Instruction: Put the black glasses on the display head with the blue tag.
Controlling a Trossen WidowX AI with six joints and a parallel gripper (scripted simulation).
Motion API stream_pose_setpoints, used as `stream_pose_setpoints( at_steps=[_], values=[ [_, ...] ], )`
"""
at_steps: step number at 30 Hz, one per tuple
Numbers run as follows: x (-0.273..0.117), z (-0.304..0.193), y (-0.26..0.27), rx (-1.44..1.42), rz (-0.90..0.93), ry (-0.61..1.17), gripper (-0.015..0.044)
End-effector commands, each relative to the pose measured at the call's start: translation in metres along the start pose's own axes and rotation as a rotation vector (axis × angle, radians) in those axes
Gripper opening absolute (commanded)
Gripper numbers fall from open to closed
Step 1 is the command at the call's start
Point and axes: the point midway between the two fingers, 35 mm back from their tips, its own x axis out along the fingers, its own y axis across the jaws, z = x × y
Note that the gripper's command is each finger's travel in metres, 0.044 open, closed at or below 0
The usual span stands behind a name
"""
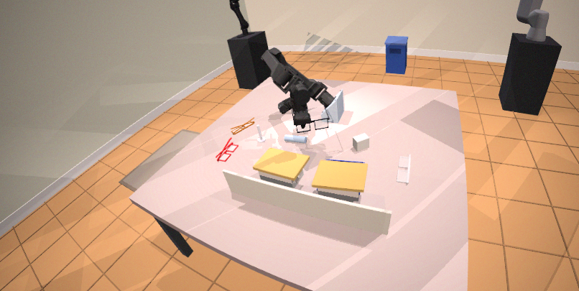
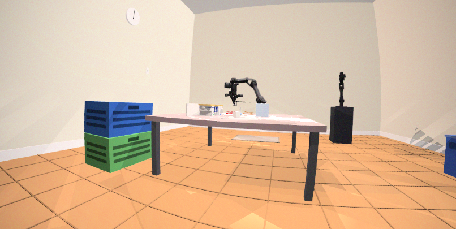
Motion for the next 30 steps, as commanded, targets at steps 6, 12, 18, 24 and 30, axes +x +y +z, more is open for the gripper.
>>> stream_pose_setpoints(
  at_steps=[6,12,18,24,30],
  values=[
    [0.006,-0.004,0.001,0.04,-0.007,0.002,0.0],
    [0.012,-0.004,0.001,0.041,-0.007,0.003,0.0],
    [0.017,-0.004,0.002,0.041,-0.006,0.003,0.0],
    [0.023,-0.004,0.003,0.041,-0.006,0.004,0.0],
    [0.028,-0.004,0.003,0.041,-0.005,0.004,0.0]
  ],
)
